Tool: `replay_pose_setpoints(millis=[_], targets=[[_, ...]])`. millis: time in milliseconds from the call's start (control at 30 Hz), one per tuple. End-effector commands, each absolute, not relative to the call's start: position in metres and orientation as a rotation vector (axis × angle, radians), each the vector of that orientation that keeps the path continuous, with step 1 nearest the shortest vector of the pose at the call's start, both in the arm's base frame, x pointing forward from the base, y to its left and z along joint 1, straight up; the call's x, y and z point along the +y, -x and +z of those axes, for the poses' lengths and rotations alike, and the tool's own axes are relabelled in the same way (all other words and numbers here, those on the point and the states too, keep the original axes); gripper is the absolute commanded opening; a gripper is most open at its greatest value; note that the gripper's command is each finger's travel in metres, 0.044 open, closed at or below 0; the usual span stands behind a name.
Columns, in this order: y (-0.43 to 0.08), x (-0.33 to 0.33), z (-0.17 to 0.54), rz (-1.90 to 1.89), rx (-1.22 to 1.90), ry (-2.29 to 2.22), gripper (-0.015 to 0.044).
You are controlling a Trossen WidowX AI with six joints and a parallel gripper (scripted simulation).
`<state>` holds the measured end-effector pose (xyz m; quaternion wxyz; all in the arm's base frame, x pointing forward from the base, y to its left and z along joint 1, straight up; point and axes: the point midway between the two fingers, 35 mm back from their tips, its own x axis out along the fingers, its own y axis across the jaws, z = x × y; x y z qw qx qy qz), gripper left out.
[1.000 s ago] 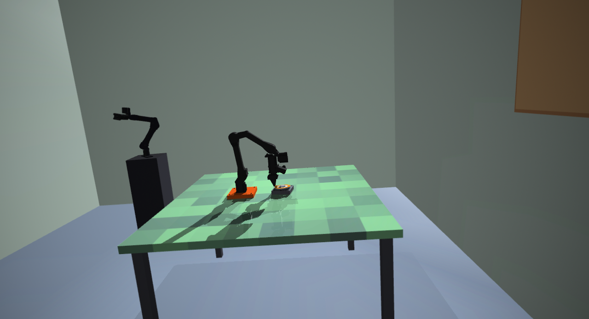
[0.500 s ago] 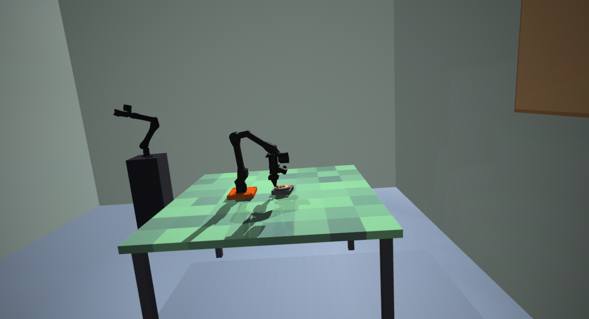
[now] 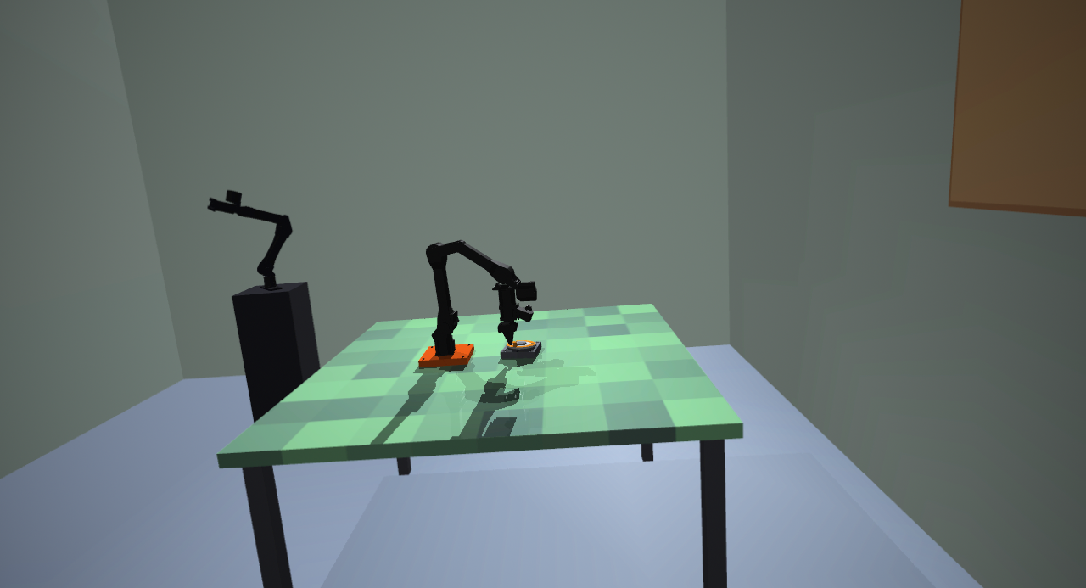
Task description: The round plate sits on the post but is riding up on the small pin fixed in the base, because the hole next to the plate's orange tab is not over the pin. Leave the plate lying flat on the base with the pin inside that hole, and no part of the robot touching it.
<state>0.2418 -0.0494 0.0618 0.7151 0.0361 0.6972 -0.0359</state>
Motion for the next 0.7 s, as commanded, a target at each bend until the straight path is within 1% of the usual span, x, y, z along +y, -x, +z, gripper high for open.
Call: replay_pose_setpoints(millis=[0,500,667], targets=[[-0.246,-0.052,0.063,-0.079,1.541,-0.075,0.0000],[-0.253,-0.057,0.062,-0.080,1.540,-0.074,0.0000],[-0.253,-0.057,0.083,-0.080,1.540,-0.074,0.0000]])
